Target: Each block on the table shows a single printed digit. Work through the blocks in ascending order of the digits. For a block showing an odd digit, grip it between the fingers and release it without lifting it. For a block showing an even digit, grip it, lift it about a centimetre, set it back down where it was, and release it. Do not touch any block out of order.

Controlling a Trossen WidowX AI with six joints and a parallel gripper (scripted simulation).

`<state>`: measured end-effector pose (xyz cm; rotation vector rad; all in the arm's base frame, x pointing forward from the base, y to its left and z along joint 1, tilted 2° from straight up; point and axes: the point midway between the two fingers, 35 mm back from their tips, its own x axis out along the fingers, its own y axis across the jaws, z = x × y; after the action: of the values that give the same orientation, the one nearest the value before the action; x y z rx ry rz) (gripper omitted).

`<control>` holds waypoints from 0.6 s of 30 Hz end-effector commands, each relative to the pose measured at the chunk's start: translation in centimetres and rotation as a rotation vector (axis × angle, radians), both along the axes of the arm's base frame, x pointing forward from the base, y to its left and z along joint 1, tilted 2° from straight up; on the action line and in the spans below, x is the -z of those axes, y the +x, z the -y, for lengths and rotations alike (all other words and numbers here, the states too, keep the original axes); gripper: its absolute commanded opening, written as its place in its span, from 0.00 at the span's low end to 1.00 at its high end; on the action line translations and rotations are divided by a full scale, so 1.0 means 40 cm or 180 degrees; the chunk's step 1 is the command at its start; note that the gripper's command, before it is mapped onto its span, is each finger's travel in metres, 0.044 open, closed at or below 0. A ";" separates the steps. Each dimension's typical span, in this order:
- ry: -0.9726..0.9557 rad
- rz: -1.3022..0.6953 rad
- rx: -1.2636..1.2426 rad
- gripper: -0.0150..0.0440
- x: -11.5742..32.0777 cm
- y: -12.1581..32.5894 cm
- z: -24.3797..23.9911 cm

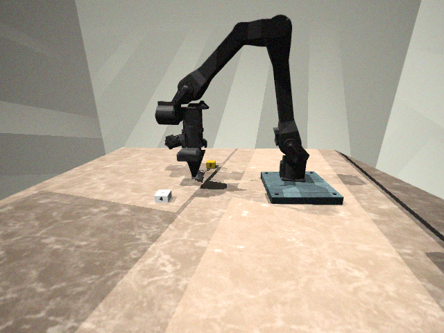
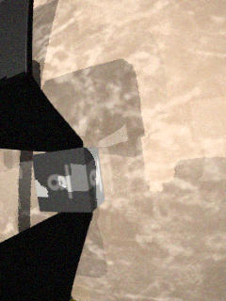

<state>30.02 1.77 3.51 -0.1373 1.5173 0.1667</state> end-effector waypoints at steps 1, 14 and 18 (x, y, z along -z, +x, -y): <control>0.0009 -0.0001 -0.0005 0.64 0.002 0.000 -0.002; 0.0009 -0.0001 -0.0005 0.93 -0.082 -0.003 0.001; 0.0009 -0.0001 -0.0005 0.93 -0.089 -0.004 0.001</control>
<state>30.04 1.74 6.45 -0.1362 1.5151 0.1658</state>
